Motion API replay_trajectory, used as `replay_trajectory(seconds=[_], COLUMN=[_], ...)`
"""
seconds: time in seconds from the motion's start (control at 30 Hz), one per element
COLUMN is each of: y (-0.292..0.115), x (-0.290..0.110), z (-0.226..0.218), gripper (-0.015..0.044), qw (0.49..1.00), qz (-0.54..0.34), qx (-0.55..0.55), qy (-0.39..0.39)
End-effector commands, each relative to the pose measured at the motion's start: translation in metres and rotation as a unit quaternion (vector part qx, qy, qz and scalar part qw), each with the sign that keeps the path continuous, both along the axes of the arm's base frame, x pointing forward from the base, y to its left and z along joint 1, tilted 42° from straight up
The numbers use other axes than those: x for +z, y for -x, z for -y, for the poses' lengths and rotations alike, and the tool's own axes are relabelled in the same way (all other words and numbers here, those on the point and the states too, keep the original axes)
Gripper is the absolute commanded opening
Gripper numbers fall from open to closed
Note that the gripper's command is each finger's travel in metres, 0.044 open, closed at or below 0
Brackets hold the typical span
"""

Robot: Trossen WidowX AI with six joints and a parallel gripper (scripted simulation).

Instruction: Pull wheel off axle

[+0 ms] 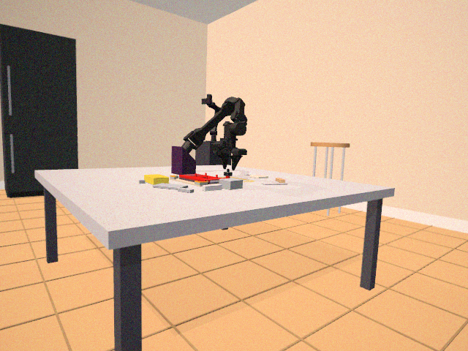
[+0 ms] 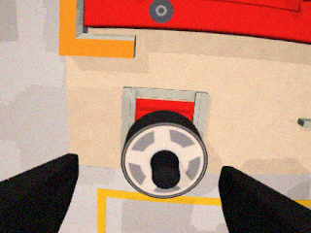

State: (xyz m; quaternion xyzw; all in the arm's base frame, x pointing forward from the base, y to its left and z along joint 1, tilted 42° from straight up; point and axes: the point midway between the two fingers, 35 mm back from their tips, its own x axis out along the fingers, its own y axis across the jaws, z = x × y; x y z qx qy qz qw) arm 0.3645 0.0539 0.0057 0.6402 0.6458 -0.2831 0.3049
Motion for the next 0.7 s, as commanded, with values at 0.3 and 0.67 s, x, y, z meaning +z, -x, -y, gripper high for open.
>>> replay_trajectory(seconds=[0.3, 0.67], y=[0.0066, 0.0042], x=[-0.0162, -0.0143], z=[-0.0151, -0.0131], gripper=[0.0300, 0.0175], qw=[1.000, 1.000], qz=[-0.008, -0.003], qx=[0.000, 0.001], qy=[-0.004, -0.002])
